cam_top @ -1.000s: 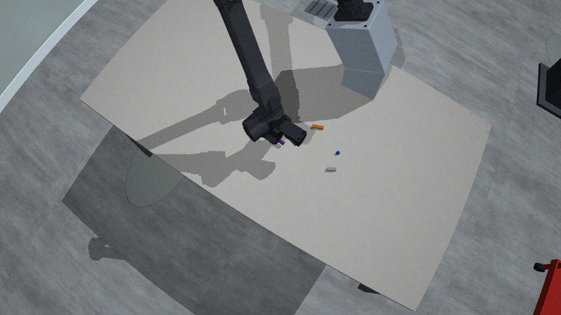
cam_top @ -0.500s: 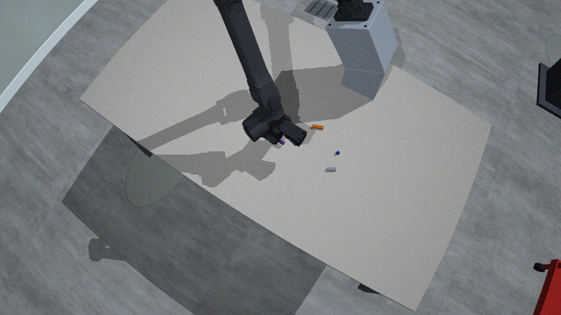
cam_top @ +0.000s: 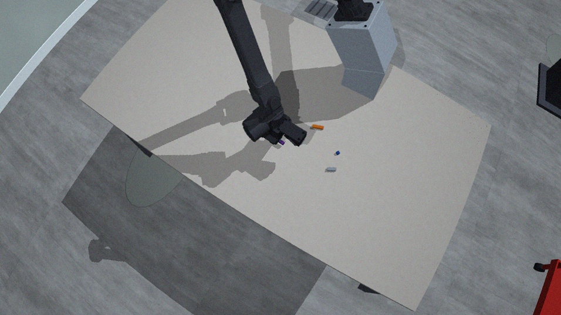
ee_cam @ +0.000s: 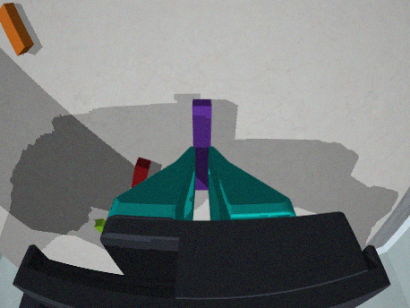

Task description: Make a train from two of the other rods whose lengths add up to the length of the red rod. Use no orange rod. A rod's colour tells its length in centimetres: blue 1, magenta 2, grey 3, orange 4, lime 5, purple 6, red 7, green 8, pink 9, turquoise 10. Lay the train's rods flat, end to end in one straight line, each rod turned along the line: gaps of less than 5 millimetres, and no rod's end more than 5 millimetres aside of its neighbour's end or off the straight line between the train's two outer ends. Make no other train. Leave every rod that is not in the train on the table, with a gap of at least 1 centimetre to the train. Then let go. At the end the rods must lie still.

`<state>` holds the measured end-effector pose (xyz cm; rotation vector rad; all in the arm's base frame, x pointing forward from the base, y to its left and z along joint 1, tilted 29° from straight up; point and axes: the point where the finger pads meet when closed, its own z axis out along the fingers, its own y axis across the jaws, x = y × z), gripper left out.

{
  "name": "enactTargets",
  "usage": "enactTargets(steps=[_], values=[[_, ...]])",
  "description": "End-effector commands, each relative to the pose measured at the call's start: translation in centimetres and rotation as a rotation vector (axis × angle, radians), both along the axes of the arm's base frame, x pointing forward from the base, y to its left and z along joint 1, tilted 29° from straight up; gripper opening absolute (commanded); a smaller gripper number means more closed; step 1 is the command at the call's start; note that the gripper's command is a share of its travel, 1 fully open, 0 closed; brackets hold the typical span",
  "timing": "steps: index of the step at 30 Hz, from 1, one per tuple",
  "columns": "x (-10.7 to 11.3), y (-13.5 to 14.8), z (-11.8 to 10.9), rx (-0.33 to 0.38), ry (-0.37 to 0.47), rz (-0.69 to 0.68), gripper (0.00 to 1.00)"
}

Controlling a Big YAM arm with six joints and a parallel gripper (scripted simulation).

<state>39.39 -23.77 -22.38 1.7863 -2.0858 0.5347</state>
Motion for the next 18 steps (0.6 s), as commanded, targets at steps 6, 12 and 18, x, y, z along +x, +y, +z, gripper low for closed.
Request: enactTargets(steps=[6, 12, 18], values=[[0.1, 0.54, -0.93, 0.007, 0.008, 0.02, 0.05], [0.44, 0.88, -0.94, 0.007, 0.011, 0.031, 0.05], [0.22, 0.53, -0.96, 0.008, 0.014, 0.023, 0.05]])
